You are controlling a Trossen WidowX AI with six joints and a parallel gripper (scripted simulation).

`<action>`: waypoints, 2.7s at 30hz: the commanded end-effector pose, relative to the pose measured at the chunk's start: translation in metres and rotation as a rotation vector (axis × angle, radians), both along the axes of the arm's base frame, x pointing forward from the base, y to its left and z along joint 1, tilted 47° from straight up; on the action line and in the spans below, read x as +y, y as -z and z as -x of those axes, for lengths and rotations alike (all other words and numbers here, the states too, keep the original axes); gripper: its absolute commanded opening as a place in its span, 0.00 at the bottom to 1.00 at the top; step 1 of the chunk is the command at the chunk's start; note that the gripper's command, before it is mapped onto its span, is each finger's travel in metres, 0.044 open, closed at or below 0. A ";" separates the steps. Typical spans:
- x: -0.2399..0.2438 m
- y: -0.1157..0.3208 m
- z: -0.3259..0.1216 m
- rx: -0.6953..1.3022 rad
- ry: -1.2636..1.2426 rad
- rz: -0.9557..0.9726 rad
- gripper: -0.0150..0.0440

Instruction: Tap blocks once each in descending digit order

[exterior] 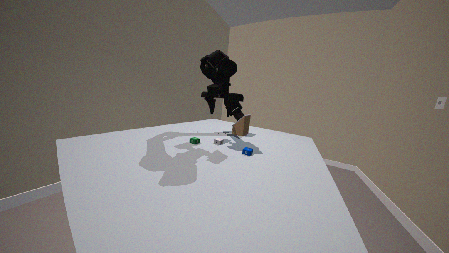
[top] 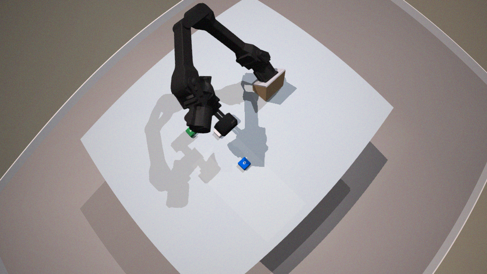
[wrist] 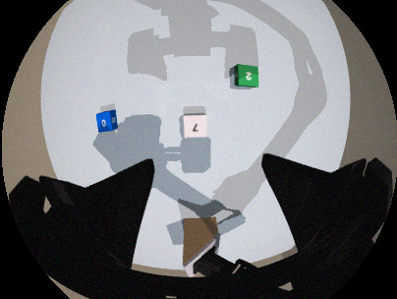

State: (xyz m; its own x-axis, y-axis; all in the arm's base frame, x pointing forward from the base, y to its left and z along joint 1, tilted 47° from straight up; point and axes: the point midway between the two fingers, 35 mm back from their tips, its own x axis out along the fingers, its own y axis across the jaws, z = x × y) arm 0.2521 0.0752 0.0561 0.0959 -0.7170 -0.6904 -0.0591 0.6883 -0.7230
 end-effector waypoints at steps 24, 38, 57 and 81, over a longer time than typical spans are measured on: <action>0.109 0.110 -0.005 -0.002 0.004 -0.013 0.93; 0.109 0.110 -0.005 -0.002 0.004 -0.013 0.93; 0.016 0.013 -0.003 0.001 0.005 -0.007 0.93; -0.058 0.057 -0.005 0.000 0.004 0.001 0.31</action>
State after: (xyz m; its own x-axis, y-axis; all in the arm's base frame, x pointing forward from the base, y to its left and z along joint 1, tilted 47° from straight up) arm 0.2580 0.0233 0.0043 0.0870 -0.7130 -0.6958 -0.0479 0.6946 -0.7178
